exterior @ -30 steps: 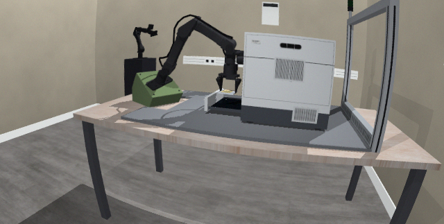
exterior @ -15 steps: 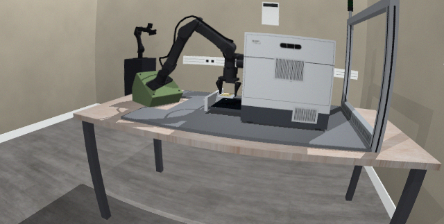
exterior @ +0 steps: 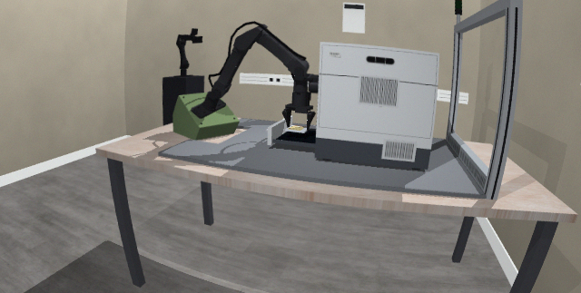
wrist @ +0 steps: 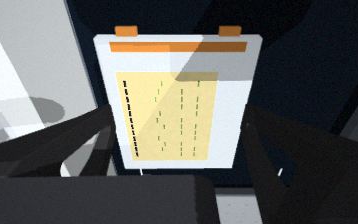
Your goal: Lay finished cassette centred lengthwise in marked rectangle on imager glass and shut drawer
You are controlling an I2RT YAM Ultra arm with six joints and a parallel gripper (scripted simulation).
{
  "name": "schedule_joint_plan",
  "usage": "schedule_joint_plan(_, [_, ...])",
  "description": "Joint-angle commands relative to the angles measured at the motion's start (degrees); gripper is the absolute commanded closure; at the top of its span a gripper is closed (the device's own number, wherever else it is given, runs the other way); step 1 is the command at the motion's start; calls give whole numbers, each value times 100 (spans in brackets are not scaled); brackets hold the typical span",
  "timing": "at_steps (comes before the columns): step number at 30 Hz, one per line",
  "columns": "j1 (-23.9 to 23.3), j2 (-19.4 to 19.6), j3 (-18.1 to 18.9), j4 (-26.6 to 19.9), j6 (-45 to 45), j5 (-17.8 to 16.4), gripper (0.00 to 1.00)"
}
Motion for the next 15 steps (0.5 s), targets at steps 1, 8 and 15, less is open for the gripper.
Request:
schedule_joint_plan(1, [-16,71,-105,141,-71,-111,100])
schedule_joint_plan(8, [-2,104,-47,256,-94,-124,100])
schedule_joint_plan(15, [2,90,-24,245,-86,-125,100])
